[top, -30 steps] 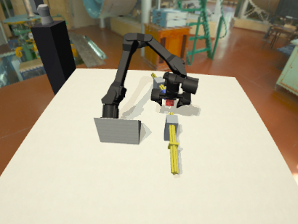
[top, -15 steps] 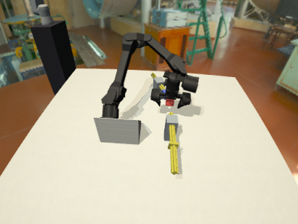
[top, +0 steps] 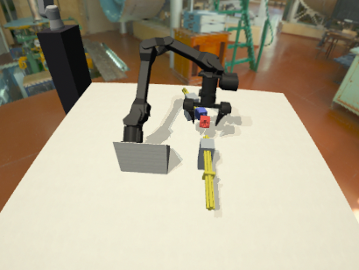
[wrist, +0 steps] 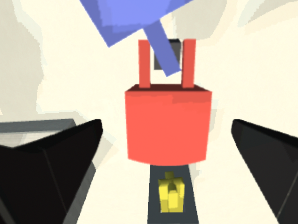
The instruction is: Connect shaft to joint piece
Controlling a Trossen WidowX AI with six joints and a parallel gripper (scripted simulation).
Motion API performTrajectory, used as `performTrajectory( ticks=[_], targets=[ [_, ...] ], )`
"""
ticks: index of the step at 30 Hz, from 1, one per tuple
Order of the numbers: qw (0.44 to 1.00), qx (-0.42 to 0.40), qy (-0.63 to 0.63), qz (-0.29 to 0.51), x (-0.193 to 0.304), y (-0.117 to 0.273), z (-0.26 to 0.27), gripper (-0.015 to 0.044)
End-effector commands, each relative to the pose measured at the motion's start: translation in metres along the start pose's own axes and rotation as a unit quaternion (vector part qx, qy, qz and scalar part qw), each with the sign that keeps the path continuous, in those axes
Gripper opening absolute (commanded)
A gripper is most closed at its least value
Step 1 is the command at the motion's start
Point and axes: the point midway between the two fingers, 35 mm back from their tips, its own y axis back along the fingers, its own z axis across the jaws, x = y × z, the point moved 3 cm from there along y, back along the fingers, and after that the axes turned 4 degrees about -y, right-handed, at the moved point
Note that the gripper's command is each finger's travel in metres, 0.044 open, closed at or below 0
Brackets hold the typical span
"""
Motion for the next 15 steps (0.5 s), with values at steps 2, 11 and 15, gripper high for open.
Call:
performTrajectory(
  ticks=[2,11,15],
  targets=[
    [1.0,0.0,-0.004,0.009,0.001,0.001,0.001,0.044],
    [0.997,0.016,-0.075,0.0,0.006,0.026,-0.004,0.044],
    [0.99,0.03,-0.141,-0.008,0.012,0.049,-0.005,0.044]
  ],
)
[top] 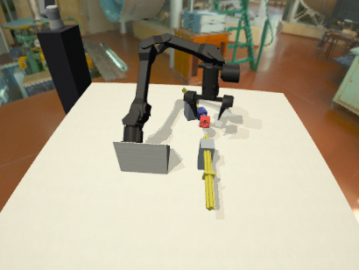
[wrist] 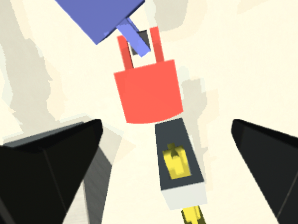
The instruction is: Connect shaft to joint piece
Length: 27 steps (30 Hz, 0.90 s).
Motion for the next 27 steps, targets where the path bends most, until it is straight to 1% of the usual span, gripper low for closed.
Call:
performTrajectory(
  ticks=[1,15,20,25,27],
  targets=[
    [0.998,0.012,-0.056,-0.009,0.004,0.02,-0.002,0.044],
    [0.96,0.052,-0.271,-0.044,0.022,0.095,0.003,0.044],
    [0.96,0.042,-0.273,-0.042,0.029,0.092,-0.001,0.044],
    [0.963,-0.032,-0.264,-0.04,0.078,0.059,-0.019,0.044],
    [0.963,-0.043,-0.262,-0.042,0.085,0.054,-0.021,0.044]
  ],
)
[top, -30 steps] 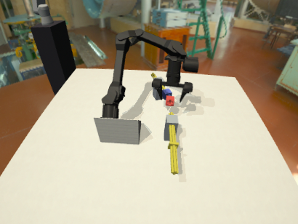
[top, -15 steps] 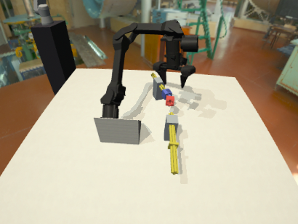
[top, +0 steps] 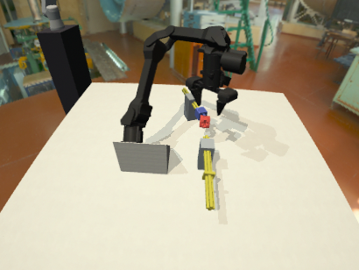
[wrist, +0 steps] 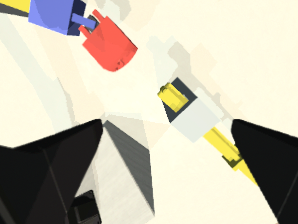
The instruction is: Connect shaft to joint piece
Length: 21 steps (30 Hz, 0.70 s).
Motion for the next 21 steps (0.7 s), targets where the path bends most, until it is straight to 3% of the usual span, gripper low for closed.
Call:
performTrajectory(
  ticks=[1,7,21],
  targets=[
    [1.0,-0.023,0.003,0.005,0.0124,-0.0083,-0.0099,0.044],
    [1.0,-0.023,-0.007,0.005,0.0123,-0.0085,-0.0099,0.044],
    [0.98,-0.014,-0.197,0.017,0.0111,-0.0127,-0.0085,0.044]
  ],
)
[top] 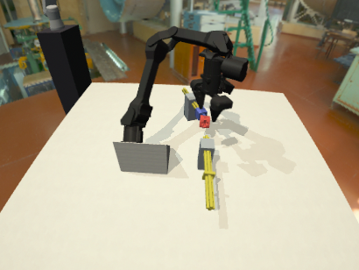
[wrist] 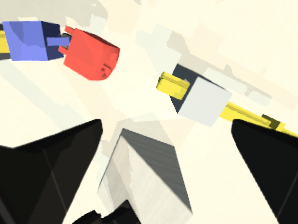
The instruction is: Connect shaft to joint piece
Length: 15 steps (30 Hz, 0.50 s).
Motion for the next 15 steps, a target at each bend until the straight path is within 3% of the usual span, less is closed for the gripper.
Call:
performTrajectory(
  ticks=[1,15],
  targets=[
    [0.999,0.005,-0.046,0.003,0.0001,-0.0011,-0.0001,0.044],
    [0.971,0.015,-0.239,0.006,-0.0007,-0.0052,0.0015,0.044]
  ],
)
